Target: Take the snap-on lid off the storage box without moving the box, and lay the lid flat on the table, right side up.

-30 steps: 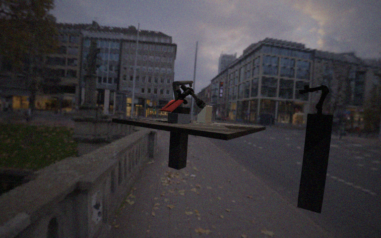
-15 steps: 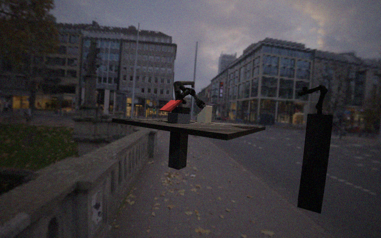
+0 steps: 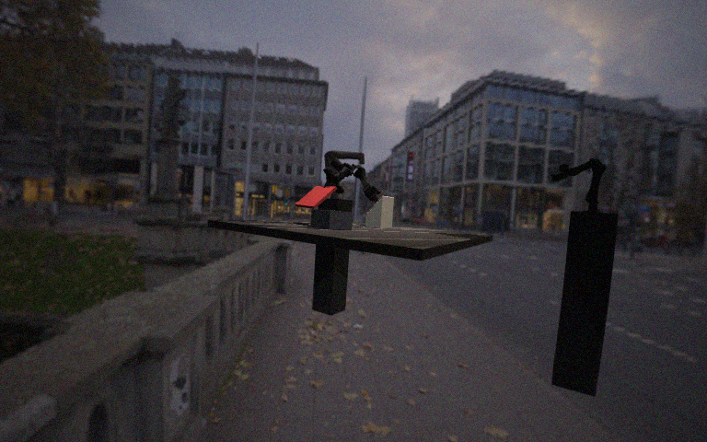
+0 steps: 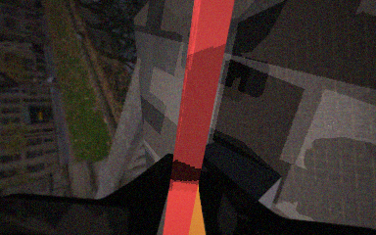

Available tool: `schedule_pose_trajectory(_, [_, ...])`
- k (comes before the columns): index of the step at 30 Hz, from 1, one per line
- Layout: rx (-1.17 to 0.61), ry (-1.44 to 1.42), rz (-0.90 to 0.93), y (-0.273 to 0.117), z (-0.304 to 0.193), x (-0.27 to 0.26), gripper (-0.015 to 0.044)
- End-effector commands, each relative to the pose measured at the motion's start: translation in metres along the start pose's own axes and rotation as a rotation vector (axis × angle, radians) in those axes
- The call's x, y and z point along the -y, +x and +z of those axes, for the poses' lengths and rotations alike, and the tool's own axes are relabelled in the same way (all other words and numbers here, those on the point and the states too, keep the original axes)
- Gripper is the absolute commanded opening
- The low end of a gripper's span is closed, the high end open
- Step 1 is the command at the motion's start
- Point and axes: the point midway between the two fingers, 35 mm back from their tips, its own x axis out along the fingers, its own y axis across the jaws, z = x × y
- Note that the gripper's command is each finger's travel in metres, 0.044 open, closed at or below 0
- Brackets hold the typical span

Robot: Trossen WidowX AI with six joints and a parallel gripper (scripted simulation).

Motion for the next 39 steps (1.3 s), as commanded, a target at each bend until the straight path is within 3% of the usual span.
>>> schedule_pose_trajectory(1, [-0.004, 0.007, 0.018, -0.003, 0.009, -0.005, 0.0])
schedule_pose_trajectory(39, [-0.001, 0.006, 0.021, -0.011, 0.086, 0.002, 0.0])
